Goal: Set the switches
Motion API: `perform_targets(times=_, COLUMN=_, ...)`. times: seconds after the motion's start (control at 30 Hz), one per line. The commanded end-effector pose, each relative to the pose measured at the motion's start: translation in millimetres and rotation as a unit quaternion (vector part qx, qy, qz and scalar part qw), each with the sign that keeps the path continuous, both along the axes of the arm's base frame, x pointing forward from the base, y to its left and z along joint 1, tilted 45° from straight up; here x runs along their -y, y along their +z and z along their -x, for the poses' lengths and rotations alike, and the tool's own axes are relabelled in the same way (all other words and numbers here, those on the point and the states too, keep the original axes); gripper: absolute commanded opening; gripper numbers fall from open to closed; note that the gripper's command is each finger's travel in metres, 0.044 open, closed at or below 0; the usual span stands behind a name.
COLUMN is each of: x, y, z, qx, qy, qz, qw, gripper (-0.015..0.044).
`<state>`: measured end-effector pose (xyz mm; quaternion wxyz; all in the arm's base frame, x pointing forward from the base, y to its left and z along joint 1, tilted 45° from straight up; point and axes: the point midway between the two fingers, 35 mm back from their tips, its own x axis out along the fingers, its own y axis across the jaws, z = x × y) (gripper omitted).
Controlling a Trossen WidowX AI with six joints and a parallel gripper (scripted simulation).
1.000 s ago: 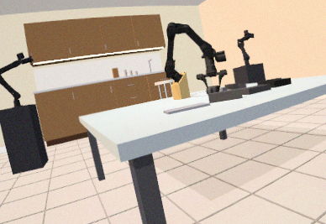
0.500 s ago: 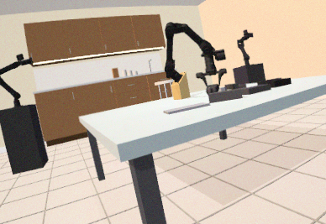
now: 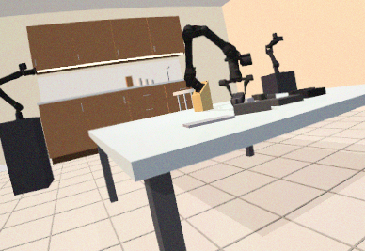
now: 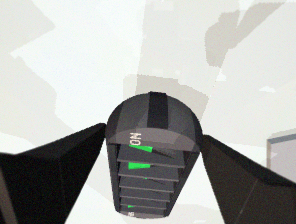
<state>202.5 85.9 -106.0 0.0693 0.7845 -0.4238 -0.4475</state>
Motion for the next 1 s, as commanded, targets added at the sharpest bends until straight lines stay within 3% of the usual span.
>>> perform_targets(times=0.0, x=-4.0, y=6.0, z=-4.2, qx=0.002, qy=0.001, qz=-0.005, qw=1.0, gripper=0.0335)
perform_targets(times=0.97, x=-11.4, y=27.1, z=-13.4, qx=-0.016, qy=-0.013, qz=-0.022, qw=1.0, gripper=0.0335)
